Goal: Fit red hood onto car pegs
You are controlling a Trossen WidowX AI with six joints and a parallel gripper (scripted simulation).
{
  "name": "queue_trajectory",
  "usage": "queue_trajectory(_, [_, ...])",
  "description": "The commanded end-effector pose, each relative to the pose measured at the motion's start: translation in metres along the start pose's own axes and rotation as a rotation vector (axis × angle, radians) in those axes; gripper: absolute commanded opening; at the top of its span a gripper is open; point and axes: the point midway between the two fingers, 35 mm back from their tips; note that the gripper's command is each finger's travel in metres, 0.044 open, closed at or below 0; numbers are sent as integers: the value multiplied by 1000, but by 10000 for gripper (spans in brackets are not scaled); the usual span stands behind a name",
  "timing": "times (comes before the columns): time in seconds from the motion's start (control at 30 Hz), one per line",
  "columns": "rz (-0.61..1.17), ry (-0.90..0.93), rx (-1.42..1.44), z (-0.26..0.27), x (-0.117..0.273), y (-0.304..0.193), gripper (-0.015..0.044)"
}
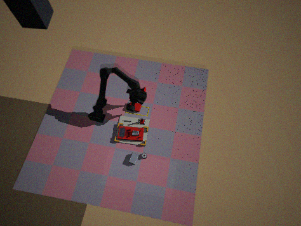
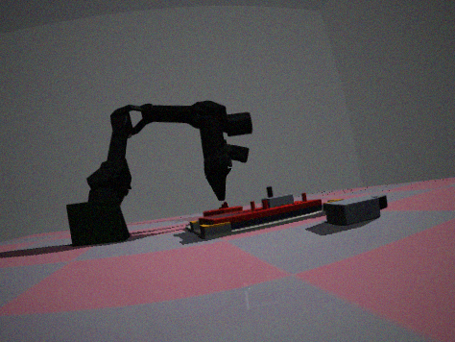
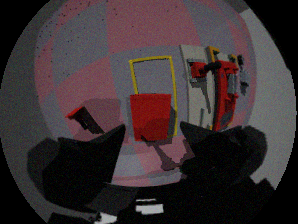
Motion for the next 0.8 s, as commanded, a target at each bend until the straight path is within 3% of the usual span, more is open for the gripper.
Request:
queue_trajectory(0.0, [0, 6, -2, 1, -3, 0, 440])
queue_trajectory(0.77, [1, 9, -2, 1, -18, -2, 440])
Point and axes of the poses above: the point midway between the two fingers, 35 mm back from their tips, its own x axis back along the fingers, its own z axis across the jaws, y = z × x, and after that the axes turned 9 degrees about -x, right-handed
